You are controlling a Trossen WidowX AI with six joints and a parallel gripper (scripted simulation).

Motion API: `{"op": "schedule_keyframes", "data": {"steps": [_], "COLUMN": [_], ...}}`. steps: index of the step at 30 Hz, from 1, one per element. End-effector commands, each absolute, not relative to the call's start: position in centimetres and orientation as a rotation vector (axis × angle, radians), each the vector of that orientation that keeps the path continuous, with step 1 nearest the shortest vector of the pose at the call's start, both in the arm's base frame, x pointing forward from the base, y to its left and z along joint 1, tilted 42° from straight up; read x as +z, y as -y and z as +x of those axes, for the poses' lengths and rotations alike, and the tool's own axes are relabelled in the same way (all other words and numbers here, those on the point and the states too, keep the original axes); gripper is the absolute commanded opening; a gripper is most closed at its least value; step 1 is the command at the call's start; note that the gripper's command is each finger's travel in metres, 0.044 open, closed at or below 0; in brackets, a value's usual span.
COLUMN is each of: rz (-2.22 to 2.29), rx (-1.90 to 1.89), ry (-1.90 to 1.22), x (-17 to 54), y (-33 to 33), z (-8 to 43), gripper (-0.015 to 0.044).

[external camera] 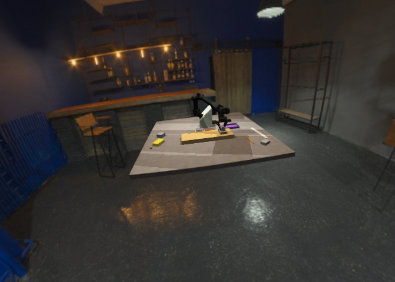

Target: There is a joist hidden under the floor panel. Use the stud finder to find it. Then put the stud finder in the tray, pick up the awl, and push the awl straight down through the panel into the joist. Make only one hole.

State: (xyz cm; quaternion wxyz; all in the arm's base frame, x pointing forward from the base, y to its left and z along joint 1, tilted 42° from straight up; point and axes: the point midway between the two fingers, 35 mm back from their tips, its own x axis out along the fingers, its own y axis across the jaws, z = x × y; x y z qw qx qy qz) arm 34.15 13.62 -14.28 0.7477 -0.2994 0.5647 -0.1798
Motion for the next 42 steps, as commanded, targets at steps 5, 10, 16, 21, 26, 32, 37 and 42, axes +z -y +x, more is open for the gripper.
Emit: {"op": "schedule_keyframes", "data": {"steps": [5,10,16,21,26,32,37,42], "rz": [-0.659,-0.659,-0.66,-0.66,-0.661,-0.661,-0.662,-0.662], "rx": [-0.399,-0.4,-0.4,-0.401,-0.401,-0.401,-0.402,-0.402], "ry": [-1.234,-1.234,-1.234,-1.234,-1.234,-1.234,-1.234,-1.234], "x": [-13.5,-13.0,-12.5,-12.0,-11.6,-11.1,-10.6,-10.2], "y": [-12.5,-12.0,-11.4,-10.8,-10.3,-9.7,-9.2,-8.6], "z": [34.3,34.3,34.4,34.5,34.5,34.6,34.6,34.7], "gripper": [0.0,0.0,0.0,0.0,0.0,0.0,0.0,0.0]}}
